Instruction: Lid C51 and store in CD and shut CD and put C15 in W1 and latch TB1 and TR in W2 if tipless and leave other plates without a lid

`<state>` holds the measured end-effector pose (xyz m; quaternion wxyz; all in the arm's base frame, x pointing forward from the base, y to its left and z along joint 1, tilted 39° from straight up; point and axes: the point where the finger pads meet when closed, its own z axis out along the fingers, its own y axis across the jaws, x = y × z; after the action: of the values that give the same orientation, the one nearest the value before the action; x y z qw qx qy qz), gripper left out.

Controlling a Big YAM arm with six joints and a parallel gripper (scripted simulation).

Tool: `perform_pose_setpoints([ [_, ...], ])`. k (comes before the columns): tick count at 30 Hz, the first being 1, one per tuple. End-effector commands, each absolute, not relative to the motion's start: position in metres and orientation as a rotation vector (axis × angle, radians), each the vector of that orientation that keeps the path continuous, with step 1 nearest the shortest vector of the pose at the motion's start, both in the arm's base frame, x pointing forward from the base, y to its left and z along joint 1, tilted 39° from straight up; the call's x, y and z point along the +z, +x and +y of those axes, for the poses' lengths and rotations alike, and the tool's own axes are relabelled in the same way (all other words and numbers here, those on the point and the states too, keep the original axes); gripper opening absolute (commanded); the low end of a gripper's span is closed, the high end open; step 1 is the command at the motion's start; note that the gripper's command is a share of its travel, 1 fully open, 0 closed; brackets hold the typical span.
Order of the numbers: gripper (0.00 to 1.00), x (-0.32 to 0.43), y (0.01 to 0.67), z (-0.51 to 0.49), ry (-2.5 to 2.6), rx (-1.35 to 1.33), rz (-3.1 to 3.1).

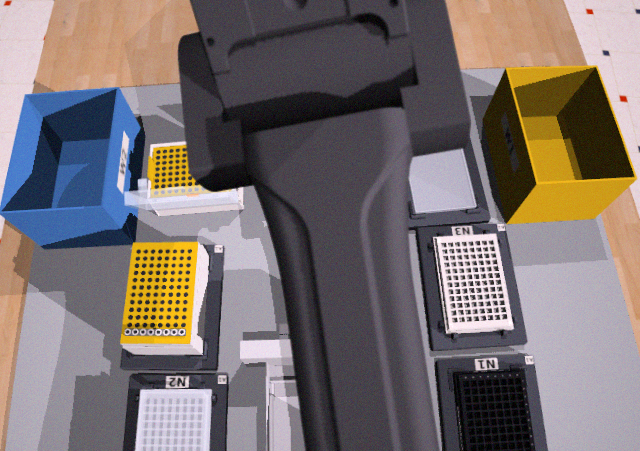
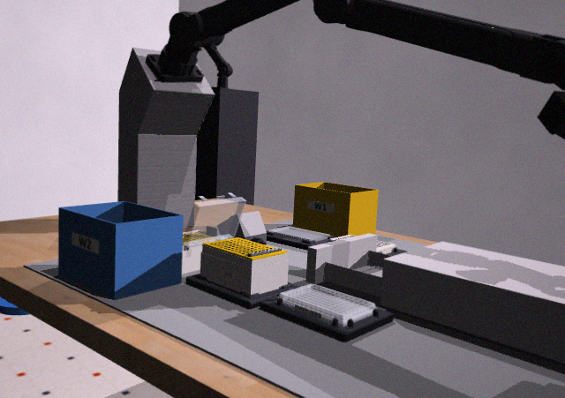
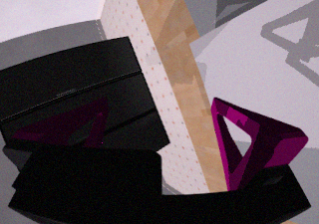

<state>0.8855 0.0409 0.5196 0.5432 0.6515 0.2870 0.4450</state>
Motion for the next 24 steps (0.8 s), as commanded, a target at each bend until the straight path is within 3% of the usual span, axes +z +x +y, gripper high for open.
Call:
perform_pose_setpoints([
  [1,1.00,0.533,0.880,0.042,1.537,1.072,0.669],
  [17,1.00,0.533,0.880,0.042,1.537,1.072,0.669],
  [18,0.00,0.572,0.858,0.043,1.489,1.089,0.669],
  [24,0.00,0.563,0.843,0.041,1.451,0.948,0.845],
])
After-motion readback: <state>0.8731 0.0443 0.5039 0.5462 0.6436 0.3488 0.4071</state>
